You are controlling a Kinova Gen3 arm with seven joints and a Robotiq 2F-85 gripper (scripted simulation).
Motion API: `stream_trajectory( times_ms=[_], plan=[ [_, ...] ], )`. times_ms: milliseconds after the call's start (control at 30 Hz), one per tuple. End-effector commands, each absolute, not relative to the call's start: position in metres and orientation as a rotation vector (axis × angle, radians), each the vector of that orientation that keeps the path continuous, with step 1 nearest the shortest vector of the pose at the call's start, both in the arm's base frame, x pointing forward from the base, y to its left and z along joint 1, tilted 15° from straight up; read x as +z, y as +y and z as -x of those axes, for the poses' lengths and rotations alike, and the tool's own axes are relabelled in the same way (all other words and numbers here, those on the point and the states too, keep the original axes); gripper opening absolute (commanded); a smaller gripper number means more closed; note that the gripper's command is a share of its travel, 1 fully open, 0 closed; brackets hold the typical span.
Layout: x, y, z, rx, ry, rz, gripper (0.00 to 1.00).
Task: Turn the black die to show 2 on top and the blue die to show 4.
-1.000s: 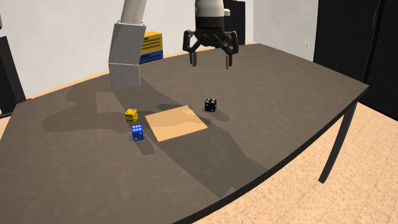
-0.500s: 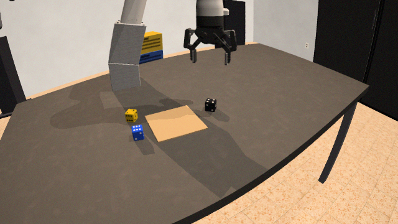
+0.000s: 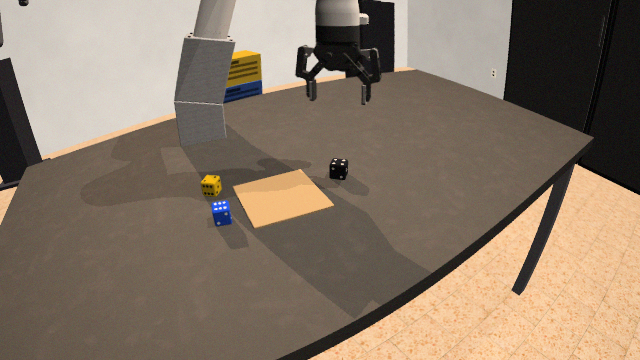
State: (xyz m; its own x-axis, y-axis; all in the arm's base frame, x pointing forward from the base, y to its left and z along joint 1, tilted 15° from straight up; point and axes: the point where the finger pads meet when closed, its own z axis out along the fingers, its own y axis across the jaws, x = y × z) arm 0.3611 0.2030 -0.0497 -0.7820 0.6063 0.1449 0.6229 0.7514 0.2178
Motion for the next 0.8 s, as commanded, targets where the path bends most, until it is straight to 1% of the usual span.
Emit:
stream_trajectory(
  times_ms=[0,267,500,700,767],
  plan=[
    [-0.0494,0.2033,-0.3615,-0.395,-2.868,1.036,1.00],
    [-0.0506,0.2050,-0.3618,-0.392,-2.791,1.188,1.00],
    [-0.0534,0.2085,-0.3625,-0.381,-2.590,1.513,1.00],
    [-0.0570,0.2120,-0.3638,-0.355,-2.289,1.878,1.00],
    [-0.0570,0.2120,-0.3638,-0.355,-2.289,1.878,1.00]
  ],
)
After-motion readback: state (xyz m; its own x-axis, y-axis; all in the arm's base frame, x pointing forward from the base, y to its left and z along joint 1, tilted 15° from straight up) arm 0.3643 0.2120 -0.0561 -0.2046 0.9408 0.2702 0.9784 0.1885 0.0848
